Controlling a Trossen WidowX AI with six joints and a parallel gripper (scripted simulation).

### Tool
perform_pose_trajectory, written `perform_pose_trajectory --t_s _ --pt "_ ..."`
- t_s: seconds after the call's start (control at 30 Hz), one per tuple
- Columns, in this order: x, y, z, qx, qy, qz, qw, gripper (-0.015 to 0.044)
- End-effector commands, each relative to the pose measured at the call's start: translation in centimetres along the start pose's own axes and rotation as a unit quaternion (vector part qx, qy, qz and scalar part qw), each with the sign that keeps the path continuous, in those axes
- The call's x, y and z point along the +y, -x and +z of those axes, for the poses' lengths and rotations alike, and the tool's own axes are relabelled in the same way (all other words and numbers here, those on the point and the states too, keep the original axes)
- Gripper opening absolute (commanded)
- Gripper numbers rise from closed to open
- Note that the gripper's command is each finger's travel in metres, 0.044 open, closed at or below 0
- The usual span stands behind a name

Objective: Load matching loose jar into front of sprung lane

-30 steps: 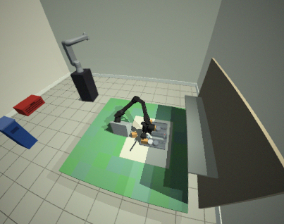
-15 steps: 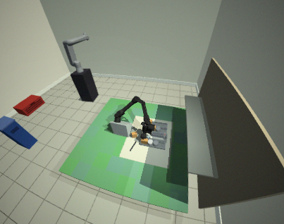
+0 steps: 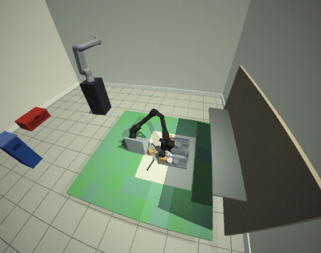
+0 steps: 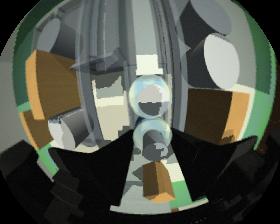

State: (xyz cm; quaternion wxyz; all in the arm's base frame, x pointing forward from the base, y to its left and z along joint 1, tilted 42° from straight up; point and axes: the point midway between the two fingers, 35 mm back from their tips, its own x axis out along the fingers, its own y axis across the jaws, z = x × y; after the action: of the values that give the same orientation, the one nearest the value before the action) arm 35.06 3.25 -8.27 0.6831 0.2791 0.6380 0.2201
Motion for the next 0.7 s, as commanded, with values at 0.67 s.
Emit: perform_pose_trajectory --t_s 0.67 --pt "0.15 -0.42 0.16 -0.007 0.005 0.003 1.0 0.0"
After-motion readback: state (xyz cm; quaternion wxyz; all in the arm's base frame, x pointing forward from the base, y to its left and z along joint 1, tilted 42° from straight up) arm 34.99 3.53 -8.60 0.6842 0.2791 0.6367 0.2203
